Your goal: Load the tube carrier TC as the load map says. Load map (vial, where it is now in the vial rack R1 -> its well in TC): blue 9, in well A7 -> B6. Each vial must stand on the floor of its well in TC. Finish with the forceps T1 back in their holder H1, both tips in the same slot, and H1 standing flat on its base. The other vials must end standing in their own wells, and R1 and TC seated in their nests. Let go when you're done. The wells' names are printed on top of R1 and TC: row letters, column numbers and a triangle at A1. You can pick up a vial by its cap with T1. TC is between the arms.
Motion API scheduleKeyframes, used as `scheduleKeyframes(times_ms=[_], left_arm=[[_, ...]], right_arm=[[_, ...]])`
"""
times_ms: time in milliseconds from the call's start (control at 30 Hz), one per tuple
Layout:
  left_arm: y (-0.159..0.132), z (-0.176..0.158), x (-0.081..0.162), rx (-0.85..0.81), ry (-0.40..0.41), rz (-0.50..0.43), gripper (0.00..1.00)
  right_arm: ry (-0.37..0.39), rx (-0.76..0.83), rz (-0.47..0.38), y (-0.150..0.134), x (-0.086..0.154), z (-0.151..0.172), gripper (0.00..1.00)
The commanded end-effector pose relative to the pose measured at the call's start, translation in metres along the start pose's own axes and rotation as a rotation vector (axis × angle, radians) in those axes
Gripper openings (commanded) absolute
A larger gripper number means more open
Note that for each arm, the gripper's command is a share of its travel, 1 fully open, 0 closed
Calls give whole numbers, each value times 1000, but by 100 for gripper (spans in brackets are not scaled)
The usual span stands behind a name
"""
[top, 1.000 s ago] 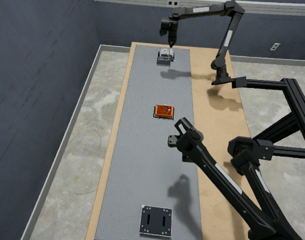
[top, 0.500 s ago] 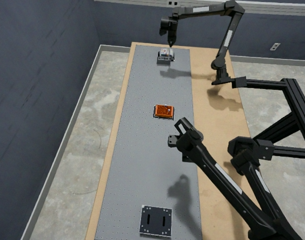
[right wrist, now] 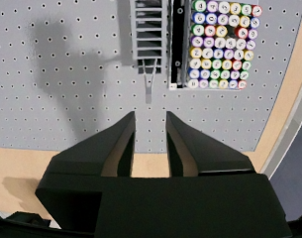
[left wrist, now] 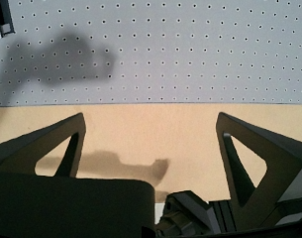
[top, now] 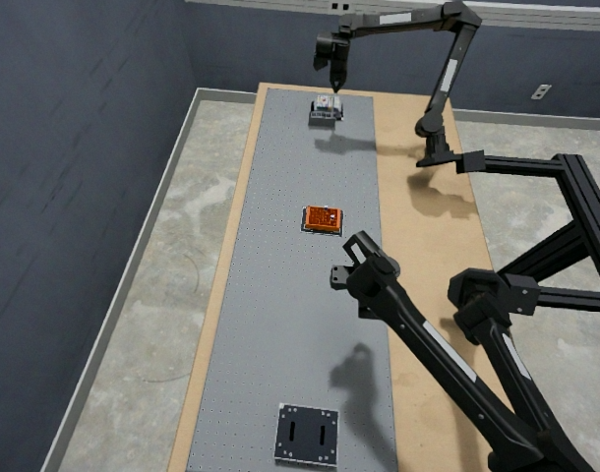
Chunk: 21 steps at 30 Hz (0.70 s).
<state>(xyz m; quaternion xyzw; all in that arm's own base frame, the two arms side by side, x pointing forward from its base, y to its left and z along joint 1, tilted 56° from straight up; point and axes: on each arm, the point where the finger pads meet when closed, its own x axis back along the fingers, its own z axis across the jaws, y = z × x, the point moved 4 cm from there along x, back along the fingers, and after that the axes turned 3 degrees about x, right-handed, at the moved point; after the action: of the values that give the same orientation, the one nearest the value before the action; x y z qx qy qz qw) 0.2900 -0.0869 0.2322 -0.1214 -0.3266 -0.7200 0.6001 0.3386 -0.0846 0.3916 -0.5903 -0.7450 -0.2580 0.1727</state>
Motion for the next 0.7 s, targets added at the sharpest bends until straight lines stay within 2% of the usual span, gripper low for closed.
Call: scheduleKeyframes(times_ms=[0, 33, 200, 367, 400, 667], left_arm=[[6, 2, 5, 15, -4, -5, 100], [6, 2, 5, 15, -4, -5, 100], [6, 2, 5, 15, -4, -5, 100], [6, 2, 5, 15, -4, -5, 100], [6, 2, 5, 15, -4, -5, 100], [6, 2, 5, 15, -4, -5, 100]], right_arm=[[2, 23, -17, 10, 2, 4, 23], [-1, -2, -15, 5, 4, -4, 23], [1, 22, -16, 10, 2, 4, 23], [-1, -2, -15, 6, 4, -4, 23], [1, 22, -18, 10, 2, 4, 23], [-1, -2, -15, 6, 4, -4, 23]])
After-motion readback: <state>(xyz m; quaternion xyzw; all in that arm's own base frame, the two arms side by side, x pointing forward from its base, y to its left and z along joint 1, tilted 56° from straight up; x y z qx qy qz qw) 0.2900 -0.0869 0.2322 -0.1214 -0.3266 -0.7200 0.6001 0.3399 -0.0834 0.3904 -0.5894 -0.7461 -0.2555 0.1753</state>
